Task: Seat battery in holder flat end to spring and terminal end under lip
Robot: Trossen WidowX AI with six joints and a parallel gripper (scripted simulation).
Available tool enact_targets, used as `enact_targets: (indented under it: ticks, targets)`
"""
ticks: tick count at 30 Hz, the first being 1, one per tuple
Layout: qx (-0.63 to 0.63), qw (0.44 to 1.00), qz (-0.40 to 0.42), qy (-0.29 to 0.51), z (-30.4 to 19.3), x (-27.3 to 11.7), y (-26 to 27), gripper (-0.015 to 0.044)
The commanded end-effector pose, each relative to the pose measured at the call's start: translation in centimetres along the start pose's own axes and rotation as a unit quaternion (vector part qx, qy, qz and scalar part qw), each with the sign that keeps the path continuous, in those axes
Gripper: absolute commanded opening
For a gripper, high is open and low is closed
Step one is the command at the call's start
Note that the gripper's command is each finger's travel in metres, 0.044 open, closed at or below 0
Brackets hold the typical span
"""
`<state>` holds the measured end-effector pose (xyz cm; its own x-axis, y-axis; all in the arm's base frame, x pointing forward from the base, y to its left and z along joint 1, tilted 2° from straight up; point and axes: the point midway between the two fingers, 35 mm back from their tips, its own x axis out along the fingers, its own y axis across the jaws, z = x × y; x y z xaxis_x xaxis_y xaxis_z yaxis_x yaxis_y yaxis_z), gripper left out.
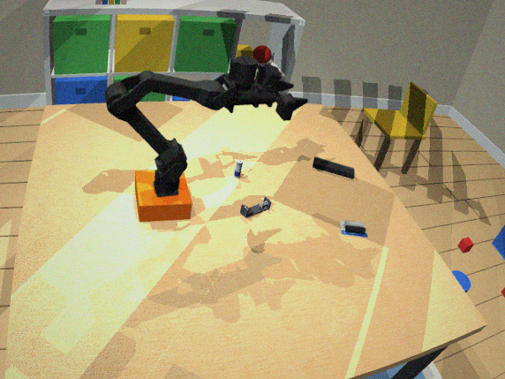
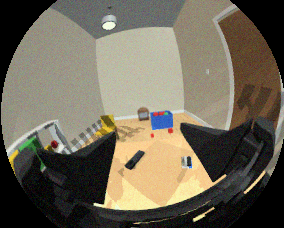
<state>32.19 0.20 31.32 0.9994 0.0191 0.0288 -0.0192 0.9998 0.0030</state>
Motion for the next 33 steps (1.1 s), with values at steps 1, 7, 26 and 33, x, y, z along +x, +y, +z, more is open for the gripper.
enact_targets:
  ticks: [1, 7, 26, 33]
  targets:
    - [0.003, 1.0, 0.002, 0.007, -0.2, 0.2, 0.1, 0.0374]
    - [0.07, 0.967, 0.045, 0.242, -8.2, 3.0, 5.1, 0.0216]
    - [0.032, 0.707, -0.047, 0.705, -21.8, -4.7, 13.9, 0.0]
    - [0.032, 0.707, -0.047, 0.705, -23.0, -4.6, 14.0, 0.0]
